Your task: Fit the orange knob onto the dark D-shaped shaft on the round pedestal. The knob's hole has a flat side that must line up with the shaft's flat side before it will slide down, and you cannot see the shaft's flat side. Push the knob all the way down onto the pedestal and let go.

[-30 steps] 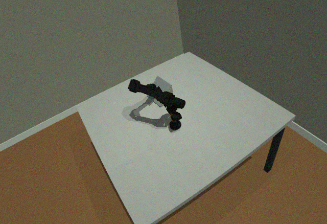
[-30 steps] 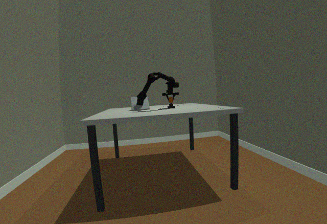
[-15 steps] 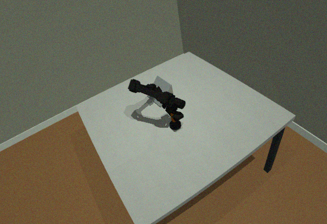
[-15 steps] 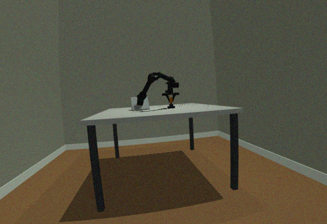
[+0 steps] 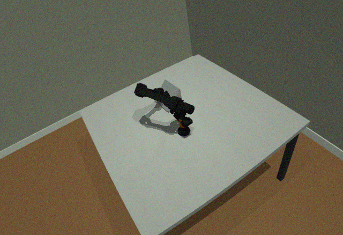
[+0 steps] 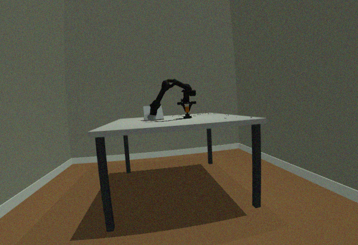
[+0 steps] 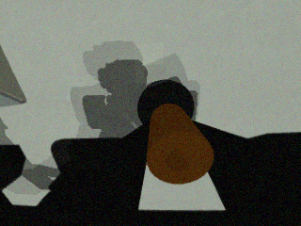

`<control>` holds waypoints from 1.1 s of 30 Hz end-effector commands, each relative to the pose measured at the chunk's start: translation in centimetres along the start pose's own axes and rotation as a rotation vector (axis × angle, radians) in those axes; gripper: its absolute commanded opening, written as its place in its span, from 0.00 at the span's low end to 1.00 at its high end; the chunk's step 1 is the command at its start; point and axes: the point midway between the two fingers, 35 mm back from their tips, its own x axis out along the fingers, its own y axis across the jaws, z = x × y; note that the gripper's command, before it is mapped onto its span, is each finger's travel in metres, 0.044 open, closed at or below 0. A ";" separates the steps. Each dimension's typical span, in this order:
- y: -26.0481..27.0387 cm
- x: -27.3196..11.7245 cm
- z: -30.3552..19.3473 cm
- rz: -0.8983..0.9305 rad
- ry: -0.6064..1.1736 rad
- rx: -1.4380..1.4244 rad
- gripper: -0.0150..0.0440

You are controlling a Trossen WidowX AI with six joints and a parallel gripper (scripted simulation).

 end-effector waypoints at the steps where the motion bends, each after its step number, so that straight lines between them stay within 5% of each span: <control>1: 0.0 -0.2 -0.1 0.000 0.003 -0.006 0.25; 33: -0.1 -0.2 -0.1 0.000 0.003 -0.215 0.25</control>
